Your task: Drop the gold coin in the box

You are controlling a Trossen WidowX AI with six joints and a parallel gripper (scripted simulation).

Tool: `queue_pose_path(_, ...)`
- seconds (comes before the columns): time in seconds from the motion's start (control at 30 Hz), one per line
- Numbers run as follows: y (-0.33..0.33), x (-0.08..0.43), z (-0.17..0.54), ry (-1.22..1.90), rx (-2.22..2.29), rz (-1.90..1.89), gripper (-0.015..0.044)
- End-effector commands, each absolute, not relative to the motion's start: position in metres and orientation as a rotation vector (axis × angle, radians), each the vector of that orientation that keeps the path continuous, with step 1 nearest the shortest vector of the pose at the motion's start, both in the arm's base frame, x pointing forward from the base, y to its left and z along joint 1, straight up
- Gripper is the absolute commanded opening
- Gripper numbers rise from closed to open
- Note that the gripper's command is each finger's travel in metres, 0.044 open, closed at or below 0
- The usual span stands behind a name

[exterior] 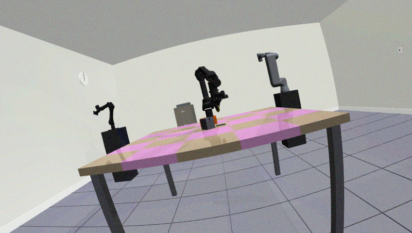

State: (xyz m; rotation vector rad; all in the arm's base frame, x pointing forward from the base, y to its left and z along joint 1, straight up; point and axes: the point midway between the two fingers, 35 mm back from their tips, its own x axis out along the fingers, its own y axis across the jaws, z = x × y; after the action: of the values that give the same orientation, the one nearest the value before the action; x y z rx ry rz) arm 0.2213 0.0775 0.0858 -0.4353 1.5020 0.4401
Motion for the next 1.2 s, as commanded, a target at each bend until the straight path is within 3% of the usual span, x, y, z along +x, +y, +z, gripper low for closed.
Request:
queue_pose_path(0.0, 0.071, 0.226, 0.086, 1.504, -0.434, 0.432, 0.0000)
queue_pose_path(1.17, -0.006, 0.266, 0.087, 1.503, -0.440, 0.427, 0.0000)
